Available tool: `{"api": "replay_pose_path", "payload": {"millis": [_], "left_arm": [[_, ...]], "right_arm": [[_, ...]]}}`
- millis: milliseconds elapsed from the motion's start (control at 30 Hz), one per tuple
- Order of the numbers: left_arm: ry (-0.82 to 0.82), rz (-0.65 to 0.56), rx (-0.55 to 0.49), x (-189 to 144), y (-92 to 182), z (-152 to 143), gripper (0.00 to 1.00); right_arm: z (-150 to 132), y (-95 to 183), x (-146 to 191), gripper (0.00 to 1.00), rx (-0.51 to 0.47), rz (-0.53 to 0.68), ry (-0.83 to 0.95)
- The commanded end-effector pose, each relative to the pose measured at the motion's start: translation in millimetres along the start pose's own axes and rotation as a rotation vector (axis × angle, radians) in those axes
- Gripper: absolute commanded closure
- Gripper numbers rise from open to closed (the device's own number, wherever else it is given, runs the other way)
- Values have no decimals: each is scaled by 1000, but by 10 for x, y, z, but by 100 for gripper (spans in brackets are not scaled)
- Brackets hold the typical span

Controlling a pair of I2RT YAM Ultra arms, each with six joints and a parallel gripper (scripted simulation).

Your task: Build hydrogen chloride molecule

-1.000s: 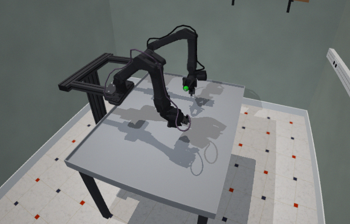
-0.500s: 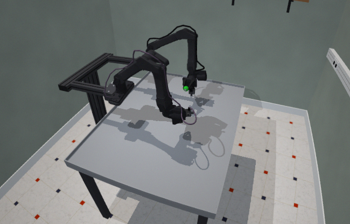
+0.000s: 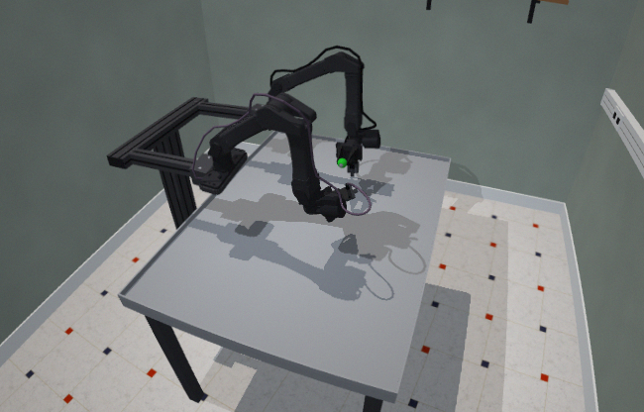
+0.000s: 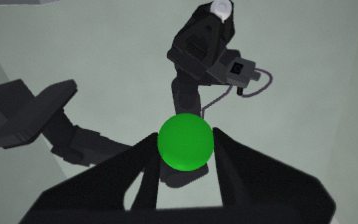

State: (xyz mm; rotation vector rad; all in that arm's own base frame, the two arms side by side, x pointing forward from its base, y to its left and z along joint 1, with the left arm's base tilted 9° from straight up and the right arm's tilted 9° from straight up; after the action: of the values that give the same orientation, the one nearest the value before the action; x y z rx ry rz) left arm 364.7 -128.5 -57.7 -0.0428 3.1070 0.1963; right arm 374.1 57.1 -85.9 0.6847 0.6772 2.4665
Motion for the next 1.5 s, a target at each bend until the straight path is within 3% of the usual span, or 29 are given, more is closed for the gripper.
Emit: {"api": "replay_pose_path", "payload": {"millis": [0,500,967,1333,1467], "left_arm": [[-26,-2,14,-35,12,-98,100],[-26,-2,14,-35,12,-98,100],[-26,-2,14,-35,12,-98,100],[-26,-2,14,-35,12,-98,100],[-26,-2,14,-35,12,-98,100]], "right_arm": [[201,-83,18,100,-76,57,143],[309,-289,358,100,-214,229,413],[398,-439,732,100,-409,396,702],[441,-482,900,100,-502,465,815],[416,-489,907,100,-494,464,806]]}}
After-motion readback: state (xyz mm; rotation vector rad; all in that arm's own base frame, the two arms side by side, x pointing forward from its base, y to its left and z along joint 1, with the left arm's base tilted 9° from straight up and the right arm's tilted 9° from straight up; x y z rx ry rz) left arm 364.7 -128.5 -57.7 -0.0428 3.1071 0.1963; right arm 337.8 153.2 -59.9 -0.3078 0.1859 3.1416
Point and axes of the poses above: on each arm, the point where the finger pads meet when closed, its own y axis back along the fingers, its own x axis across the jaws, z = x × y, the point moved 5 cm from there along y, back along the fingers, and after that the axes turned 6 degrees about y, right-handed, at the moved point
